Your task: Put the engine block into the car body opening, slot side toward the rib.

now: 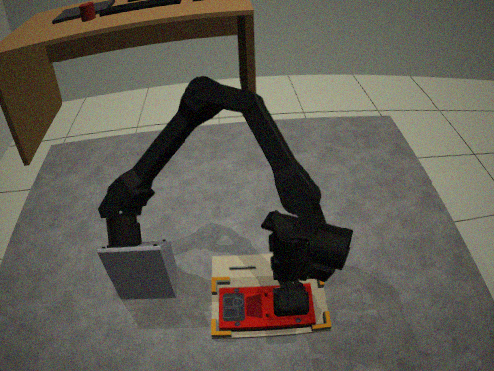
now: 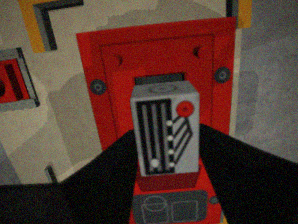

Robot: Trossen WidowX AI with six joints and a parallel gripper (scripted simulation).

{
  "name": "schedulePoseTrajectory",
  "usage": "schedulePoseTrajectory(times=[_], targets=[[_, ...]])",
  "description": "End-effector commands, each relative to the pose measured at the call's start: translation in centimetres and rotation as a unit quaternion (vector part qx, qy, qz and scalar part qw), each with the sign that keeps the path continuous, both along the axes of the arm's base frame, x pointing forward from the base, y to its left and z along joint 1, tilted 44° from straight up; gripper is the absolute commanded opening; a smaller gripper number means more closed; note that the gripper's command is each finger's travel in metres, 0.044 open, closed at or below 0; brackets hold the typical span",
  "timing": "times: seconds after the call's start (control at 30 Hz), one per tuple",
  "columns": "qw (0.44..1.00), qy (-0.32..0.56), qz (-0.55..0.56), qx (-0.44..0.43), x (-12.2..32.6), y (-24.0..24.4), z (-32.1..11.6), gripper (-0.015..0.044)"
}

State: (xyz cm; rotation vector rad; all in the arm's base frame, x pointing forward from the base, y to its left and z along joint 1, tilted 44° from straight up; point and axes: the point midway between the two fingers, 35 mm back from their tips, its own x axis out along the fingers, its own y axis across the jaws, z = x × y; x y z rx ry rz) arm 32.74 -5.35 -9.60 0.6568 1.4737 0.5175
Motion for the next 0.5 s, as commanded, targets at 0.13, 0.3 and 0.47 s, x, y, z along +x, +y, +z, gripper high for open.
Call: schedulePoseTrajectory(times=[0.13, 0.3, 0.47], targets=[[1.0, 0.001, 0.0, 0.001, -0.03, 0.17, -0.17, 0.016], [1.0, 0.001, 0.0, 0.001, -0.03, 0.22, -0.22, 0.016], [1.0, 0.001, 0.0, 0.001, -0.03, 0.28, -0.27, 0.016]])
